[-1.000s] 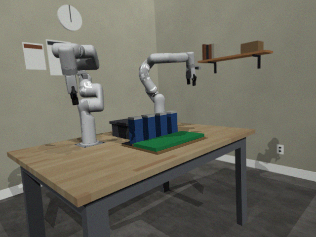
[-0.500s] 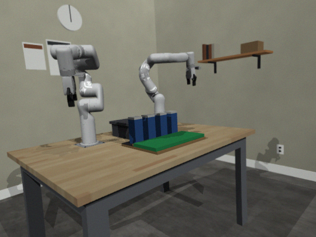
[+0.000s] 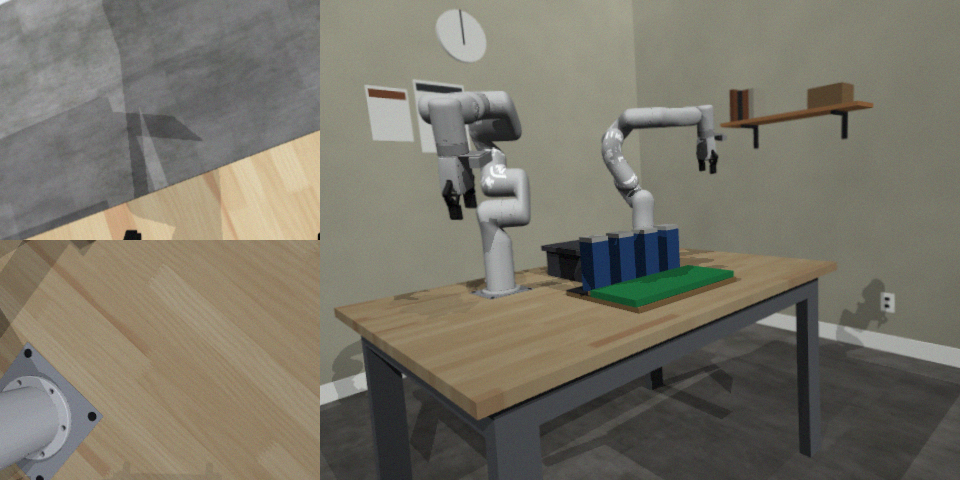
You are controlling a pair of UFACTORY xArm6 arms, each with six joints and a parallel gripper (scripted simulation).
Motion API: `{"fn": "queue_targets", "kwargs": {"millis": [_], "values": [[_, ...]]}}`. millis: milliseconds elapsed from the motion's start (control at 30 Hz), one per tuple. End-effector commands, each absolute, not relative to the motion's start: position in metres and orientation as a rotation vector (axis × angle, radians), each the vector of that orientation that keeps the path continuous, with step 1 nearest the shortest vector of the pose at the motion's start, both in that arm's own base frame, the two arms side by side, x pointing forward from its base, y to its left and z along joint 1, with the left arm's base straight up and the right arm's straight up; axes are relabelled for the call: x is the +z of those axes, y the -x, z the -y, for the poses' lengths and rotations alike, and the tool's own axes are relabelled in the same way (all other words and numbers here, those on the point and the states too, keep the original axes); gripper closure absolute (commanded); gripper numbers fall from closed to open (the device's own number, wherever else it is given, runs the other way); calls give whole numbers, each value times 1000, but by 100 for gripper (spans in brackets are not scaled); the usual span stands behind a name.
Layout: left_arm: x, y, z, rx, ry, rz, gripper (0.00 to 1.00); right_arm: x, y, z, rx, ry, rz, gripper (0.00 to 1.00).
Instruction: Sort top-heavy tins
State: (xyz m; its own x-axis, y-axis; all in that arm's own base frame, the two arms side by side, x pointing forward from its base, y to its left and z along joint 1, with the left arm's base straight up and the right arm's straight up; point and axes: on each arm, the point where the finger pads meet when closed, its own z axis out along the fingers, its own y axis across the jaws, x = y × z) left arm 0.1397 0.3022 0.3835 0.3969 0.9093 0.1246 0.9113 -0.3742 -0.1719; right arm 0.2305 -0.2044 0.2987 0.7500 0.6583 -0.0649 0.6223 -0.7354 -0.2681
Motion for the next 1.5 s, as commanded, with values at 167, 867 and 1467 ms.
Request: {"fn": "queue_targets", "kwargs": {"millis": [167, 867, 1467], "values": [[385, -140, -303, -19, 2439, 1616, 0, 293, -236, 216, 225, 2836, 777, 0], [385, -140, -303, -19, 2439, 1616, 0, 282, -243, 236, 207, 2983, 330, 0], [385, -140, -303, -19, 2439, 1616, 0, 272, -248, 255, 171, 3048, -118, 0]]}}
